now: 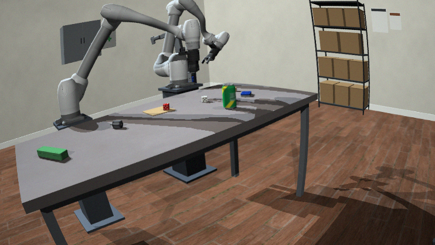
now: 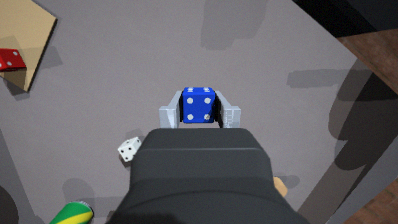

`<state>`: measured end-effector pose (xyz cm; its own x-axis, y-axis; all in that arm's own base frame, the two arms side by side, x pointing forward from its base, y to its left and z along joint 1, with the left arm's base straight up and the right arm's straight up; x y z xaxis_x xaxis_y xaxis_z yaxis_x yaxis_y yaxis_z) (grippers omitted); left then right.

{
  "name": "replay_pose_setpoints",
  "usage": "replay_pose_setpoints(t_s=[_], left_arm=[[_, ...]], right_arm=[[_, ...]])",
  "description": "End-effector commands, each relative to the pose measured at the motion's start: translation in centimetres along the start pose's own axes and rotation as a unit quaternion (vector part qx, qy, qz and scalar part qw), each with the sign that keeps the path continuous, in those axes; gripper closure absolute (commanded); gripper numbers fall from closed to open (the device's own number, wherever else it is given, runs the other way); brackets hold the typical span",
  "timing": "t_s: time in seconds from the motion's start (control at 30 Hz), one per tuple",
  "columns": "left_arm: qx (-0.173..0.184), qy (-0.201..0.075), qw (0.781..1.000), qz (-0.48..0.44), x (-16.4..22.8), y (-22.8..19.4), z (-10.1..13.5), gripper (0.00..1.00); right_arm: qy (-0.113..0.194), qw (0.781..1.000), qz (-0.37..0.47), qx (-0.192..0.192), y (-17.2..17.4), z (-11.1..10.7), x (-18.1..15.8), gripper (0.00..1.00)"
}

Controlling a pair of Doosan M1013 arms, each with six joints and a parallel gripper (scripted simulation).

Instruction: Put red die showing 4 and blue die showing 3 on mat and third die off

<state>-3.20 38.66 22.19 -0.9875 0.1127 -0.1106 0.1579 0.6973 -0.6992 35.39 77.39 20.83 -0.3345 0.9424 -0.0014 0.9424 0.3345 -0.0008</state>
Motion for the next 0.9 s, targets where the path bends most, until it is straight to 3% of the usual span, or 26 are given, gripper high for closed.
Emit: replay_pose_setpoints(t_s=[0.0,0.47,0.67,0.87], left_arm=[[0.0,0.0,1.0,0.0,0.0,0.0,-0.1,0.0],[0.0,0.0,1.0,0.0,0.0,0.0,-0.1,0.0],[0.0,0.0,1.0,0.0,0.0,0.0,-0.1,0.0],[0.0,0.0,1.0,0.0,0.0,0.0,-0.1,0.0]], right_arm=[[0.001,1.0,0.0,0.0,0.0,-0.1,0.0,0.43],[0.001,0.999,0.045,0.0,-0.1,-0.1,0.3,0.43],[0.001,0.991,0.137,0.0,-0.1,0.0,0.8,0.43],[0.001,0.966,0.257,0.0,-0.1,0.0,1.6,0.43]])
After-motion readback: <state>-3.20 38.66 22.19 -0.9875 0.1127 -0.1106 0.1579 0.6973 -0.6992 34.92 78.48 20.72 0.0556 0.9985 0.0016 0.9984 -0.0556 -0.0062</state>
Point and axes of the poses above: on each arm, the point where the finger pads meet when closed, its own z axis out along the fingers, its own x axis across the jaws, y = z × x, the point moved 9 cm from there along -z, back along the fingers, and after that the axes turned 12 degrees about z, right-handed, at the moved point
